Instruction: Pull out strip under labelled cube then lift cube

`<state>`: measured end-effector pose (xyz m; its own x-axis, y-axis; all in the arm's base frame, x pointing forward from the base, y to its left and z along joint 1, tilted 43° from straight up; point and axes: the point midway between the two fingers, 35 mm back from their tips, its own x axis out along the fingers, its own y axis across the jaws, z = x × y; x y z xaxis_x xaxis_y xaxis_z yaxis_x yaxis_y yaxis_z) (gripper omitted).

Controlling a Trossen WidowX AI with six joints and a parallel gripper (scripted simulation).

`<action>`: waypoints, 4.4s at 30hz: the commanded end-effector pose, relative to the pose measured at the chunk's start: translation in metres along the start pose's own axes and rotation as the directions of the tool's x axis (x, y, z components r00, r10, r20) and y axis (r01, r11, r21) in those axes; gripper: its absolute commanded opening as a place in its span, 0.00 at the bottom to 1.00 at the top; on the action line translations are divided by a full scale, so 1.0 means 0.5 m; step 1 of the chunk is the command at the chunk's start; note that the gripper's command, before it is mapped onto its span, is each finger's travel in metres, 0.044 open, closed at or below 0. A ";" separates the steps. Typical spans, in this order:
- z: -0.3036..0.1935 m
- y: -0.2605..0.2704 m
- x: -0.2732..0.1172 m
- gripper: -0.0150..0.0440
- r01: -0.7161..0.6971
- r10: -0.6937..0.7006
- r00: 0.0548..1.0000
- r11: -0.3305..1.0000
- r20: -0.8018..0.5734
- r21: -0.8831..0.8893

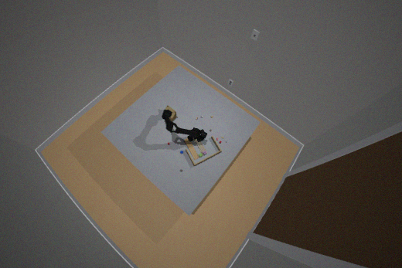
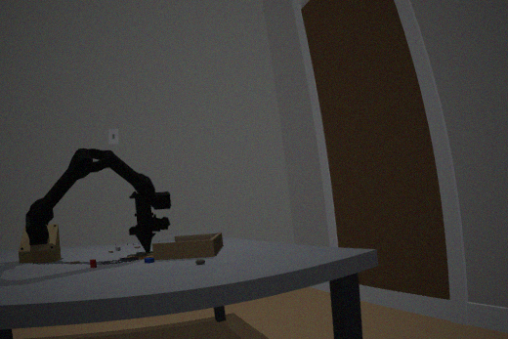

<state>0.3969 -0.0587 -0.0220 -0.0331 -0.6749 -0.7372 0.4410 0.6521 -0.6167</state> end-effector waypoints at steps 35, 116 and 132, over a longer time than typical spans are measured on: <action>0.003 0.000 0.010 0.25 0.004 -0.004 1.000 1.000 0.001 -0.007; -0.231 0.001 0.014 0.25 0.004 -0.004 1.000 1.000 -0.003 -0.011; -0.279 0.000 0.014 0.25 0.003 -0.004 1.000 1.000 -0.004 -0.011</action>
<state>0.2851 -0.0135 -0.0611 -0.0115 -0.6795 -0.7336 0.4364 0.6567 -0.6151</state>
